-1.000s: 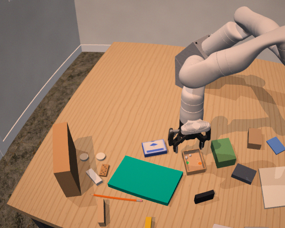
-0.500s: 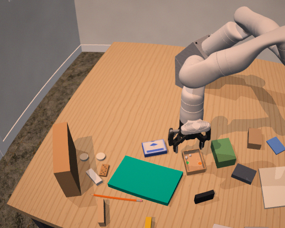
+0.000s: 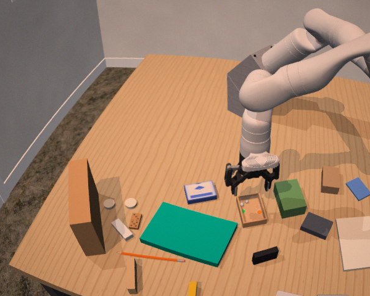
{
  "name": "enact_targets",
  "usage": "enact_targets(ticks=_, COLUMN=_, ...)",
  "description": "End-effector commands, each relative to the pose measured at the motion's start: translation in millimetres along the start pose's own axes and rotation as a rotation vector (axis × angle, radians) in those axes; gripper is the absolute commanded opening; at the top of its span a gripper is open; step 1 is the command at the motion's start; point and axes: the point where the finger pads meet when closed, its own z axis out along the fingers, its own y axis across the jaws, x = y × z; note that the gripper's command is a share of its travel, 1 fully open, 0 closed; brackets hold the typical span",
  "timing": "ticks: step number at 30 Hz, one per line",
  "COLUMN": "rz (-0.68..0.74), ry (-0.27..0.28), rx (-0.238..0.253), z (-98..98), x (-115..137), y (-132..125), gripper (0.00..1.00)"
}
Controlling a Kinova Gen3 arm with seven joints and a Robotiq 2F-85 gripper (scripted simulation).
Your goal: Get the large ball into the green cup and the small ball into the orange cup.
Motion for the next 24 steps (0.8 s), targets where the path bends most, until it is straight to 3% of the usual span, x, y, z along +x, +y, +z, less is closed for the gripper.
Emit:
enact_targets(ticks=1, rz=-0.013, ry=0.002, rx=-0.003, z=0.0, x=3, y=-7, gripper=0.95)
enact_targets(ticks=24, rz=-0.026, ry=0.006, rx=-0.005, z=12.2, x=6, y=-5, gripper=0.95)
